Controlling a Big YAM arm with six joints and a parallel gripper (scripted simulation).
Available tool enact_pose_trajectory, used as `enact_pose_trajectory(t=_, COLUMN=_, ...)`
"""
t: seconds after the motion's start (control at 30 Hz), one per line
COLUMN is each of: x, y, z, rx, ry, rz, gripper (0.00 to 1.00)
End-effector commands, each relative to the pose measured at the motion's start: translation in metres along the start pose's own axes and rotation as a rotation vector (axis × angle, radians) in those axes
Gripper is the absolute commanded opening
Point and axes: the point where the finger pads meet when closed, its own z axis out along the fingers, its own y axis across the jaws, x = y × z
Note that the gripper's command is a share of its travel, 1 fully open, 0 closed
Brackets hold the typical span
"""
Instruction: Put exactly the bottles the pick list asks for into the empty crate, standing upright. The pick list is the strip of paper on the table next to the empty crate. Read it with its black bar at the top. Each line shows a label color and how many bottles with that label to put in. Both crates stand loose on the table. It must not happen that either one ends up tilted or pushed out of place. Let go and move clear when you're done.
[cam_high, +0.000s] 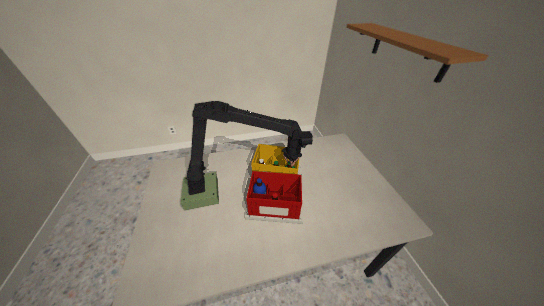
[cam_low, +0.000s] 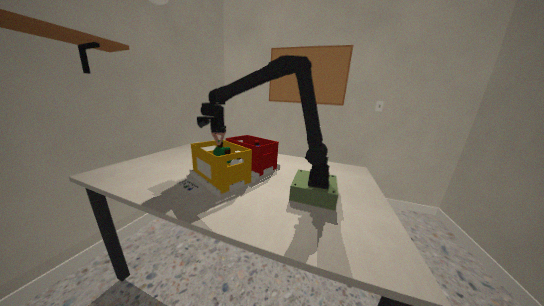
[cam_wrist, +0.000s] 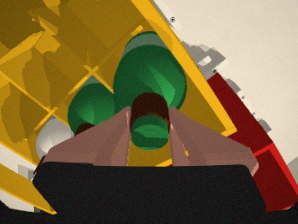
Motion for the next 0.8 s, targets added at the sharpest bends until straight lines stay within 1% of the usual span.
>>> enact_pose_trajectory(t=0.0, x=-0.006, y=-0.004, z=-0.023, rx=0.028, ry=-0.046, rz=0.006, gripper=0.00)
enact_pose_trajectory(t=0.2, x=-0.005, y=-0.003, z=-0.016, rx=0.025, ry=-0.042, rz=0.006, gripper=0.00)
enact_pose_trajectory(t=0.27, x=-0.007, y=-0.004, z=-0.016, rx=0.028, ry=-0.047, rz=0.006, gripper=0.00)
enact_pose_trajectory(t=0.33, x=-0.004, y=-0.003, z=-0.014, rx=0.025, ry=-0.043, rz=0.006, gripper=0.00)
enact_pose_trajectory(t=0.47, x=-0.006, y=-0.004, z=-0.017, rx=0.028, ry=-0.048, rz=0.006, gripper=0.00)
enact_pose_trajectory(t=0.53, x=-0.004, y=-0.003, z=-0.012, rx=0.026, ry=-0.043, rz=0.006, gripper=0.00)
enact_pose_trajectory(t=0.6, x=-0.006, y=-0.004, z=-0.013, rx=0.028, ry=-0.047, rz=0.006, gripper=0.00)
enact_pose_trajectory(t=0.77, x=-0.006, y=-0.004, z=-0.009, rx=0.027, ry=-0.045, rz=0.006, gripper=0.00)
